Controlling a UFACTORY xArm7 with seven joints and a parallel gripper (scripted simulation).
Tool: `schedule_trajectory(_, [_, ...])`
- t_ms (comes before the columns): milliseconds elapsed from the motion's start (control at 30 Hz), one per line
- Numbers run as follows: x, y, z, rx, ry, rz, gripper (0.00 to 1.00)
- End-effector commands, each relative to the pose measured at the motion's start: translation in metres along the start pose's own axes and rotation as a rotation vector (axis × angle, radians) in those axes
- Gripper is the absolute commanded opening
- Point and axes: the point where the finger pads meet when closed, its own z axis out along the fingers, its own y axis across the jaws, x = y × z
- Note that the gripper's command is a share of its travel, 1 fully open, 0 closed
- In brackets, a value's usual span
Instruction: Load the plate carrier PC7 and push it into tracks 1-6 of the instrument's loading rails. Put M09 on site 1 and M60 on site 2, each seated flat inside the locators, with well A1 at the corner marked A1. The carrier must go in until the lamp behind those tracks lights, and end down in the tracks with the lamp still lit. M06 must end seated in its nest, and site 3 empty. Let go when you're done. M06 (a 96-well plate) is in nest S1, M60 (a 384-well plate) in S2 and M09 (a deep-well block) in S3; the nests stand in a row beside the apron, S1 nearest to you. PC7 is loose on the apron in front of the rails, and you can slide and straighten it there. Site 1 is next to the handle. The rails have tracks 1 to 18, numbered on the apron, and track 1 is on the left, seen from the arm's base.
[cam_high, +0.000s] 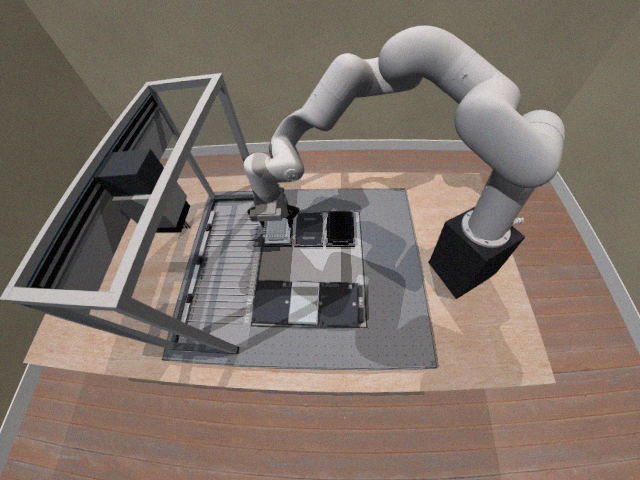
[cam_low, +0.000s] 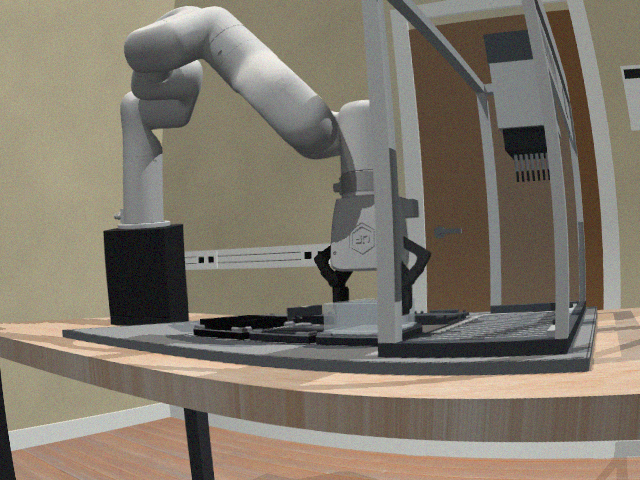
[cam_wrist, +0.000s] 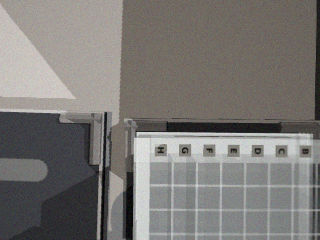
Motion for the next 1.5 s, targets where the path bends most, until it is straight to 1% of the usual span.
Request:
schedule_trajectory(0, [-0.0002,0.0021,-0.002,-0.005,-0.001,0.0,1.0])
schedule_trajectory(267, [-0.0002,0.0021,-0.0021,-0.005,-0.001,0.0,1.0])
schedule_trajectory(300, [-0.0002,0.0021,-0.0024,-0.005,-0.001,0.0,0.0])
schedule_trajectory(1467, [-0.0002,0.0021,-0.0024,-0.005,-0.001,0.0,0.0])
